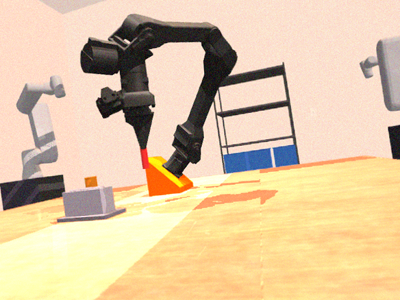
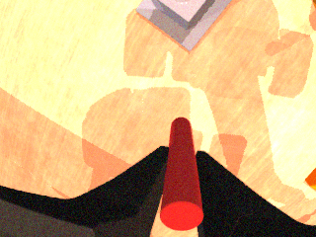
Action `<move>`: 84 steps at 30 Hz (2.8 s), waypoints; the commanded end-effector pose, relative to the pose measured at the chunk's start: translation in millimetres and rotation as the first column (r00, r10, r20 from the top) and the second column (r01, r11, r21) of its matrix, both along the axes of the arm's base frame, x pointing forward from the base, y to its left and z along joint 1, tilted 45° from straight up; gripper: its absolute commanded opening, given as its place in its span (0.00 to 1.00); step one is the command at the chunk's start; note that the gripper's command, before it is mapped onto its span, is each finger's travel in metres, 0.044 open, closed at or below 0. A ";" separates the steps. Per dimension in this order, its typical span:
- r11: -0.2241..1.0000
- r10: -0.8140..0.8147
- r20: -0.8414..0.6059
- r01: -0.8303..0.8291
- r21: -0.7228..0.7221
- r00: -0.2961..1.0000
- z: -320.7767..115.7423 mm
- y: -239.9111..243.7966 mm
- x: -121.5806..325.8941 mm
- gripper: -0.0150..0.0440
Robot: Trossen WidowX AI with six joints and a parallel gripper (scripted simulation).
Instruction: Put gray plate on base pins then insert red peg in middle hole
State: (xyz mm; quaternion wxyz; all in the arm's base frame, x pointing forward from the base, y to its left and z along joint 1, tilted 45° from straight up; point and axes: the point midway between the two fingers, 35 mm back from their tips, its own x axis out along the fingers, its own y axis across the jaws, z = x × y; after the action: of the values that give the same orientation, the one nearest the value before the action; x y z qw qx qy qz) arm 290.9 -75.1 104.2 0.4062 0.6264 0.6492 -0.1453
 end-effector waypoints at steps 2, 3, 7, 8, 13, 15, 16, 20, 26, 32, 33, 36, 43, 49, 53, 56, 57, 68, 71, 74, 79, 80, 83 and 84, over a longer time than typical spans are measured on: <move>1.000 0.009 0.008 -0.009 -0.009 1.000 -10.2 -13.6 8.9 0.25; 1.000 0.010 0.008 -0.010 -0.009 1.000 -12.0 -15.7 10.2 0.25; 1.000 0.013 0.010 -0.013 -0.010 1.000 -19.6 -24.1 15.1 0.25; 1.000 0.014 0.010 -0.014 -0.010 1.000 -21.6 -26.2 16.2 0.25; 1.000 0.018 0.012 -0.018 -0.010 1.000 -31.8 -36.6 21.6 0.25; 1.000 0.019 0.014 -0.019 -0.010 1.000 -36.2 -40.7 23.7 0.25; 1.000 0.020 0.014 -0.020 -0.010 1.000 -38.5 -42.8 24.7 0.25; 1.000 0.022 0.017 -0.022 -0.011 1.000 -47.5 -50.8 28.3 0.25; 1.000 0.027 0.020 -0.027 -0.010 0.999 -61.0 -62.5 33.0 0.25; 0.999 0.034 0.022 -0.033 -0.009 0.999 -75.6 -74.3 36.9 0.25; 0.999 0.035 0.022 -0.034 -0.009 0.999 -78.1 -76.2 37.5 0.25; 0.999 0.038 0.023 -0.037 -0.008 0.999 -85.3 -81.5 39.0 0.25; 0.999 0.038 0.024 -0.038 -0.008 0.999 -85.0 -81.1 39.1 0.25; 0.999 0.038 0.024 -0.038 -0.008 0.999 -85.0 -81.1 39.1 0.25; 0.999 0.038 0.024 -0.038 -0.008 0.999 -85.0 -81.1 39.1 0.25; 0.999 0.038 0.024 -0.038 -0.008 0.999 -85.0 -81.1 39.1 0.25; 0.999 0.038 0.024 -0.038 -0.008 0.999 -85.0 -81.1 39.1 0.25; 0.999 0.037 0.023 -0.037 -0.006 0.999 -84.9 -80.9 39.1 0.25; 0.999 0.033 0.021 -0.033 -0.002 0.999 -84.5 -80.3 39.0 0.25; 0.999 0.033 0.021 -0.033 -0.002 0.999 -84.5 -80.3 39.0 0.25; 0.999 0.034 0.022 -0.034 -0.003 0.999 -87.4 -78.1 39.5 0.25; 0.999 0.035 0.022 -0.035 -0.004 0.999 -88.5 -77.3 39.6 0.25; 0.999 0.036 0.023 -0.036 -0.005 0.999 -91.9 -74.5 40.1 0.25; 0.999 0.036 0.023 -0.036 -0.006 0.999 -93.1 -73.5 40.3 0.25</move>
State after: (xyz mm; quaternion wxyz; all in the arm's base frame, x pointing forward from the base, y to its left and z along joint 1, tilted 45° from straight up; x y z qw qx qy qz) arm 331.8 -153.9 15.9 0.4216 0.6142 0.6538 -0.1323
